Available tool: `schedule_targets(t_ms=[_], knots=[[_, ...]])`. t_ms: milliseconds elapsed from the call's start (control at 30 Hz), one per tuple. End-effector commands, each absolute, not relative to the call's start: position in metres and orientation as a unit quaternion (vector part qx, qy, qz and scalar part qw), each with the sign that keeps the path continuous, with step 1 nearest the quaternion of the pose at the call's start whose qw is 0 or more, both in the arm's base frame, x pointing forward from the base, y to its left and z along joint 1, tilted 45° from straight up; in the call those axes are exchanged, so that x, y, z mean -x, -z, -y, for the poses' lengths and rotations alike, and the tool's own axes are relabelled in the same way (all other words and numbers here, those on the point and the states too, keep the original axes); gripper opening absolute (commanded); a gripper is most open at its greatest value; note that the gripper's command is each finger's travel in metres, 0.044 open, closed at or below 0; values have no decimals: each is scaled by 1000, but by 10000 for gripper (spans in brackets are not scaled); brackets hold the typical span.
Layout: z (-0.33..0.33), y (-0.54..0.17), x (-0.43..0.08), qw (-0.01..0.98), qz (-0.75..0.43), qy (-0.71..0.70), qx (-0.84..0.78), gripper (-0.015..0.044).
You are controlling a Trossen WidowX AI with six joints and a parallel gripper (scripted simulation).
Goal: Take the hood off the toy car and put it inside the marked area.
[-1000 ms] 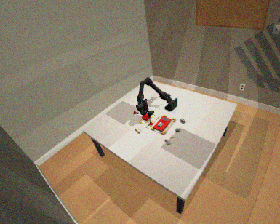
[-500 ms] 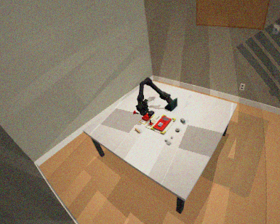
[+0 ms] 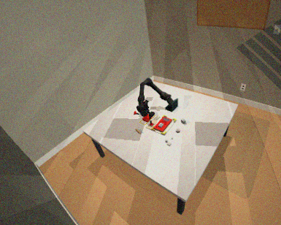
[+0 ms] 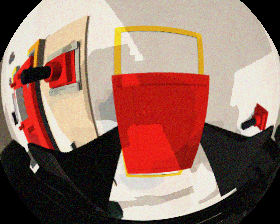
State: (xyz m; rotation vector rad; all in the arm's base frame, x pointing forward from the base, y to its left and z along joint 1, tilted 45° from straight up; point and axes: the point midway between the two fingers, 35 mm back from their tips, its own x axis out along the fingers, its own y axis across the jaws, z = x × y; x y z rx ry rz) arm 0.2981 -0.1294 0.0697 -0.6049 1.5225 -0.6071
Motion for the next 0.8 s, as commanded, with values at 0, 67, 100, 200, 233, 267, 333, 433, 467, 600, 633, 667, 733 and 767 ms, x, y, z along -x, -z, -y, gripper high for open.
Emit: schedule_targets(t_ms=[0,67,100,200,233,267,333,433,467,600,633,667,733,767], knots=[[129,-70,-298,642,-668,267,265,158],[129,-70,-298,642,-668,267,265,210],[129,-70,-298,642,-668,267,265,236],[129,-70,-298,642,-668,267,265,315],[129,-70,-298,642,-668,267,265,341],[129,-70,-298,642,-668,267,265,367],[129,-70,-298,642,-668,267,265,420],[118,-80,-300,643,-668,266,265,440],[112,-86,-301,643,-668,266,265,440],[79,-119,-301,642,-667,267,267,440],[77,-121,-300,642,-667,267,268,440],[77,-121,-300,642,-667,267,268,440],[77,-121,-300,642,-667,267,268,440],[77,-121,-300,642,-667,267,268,440]])
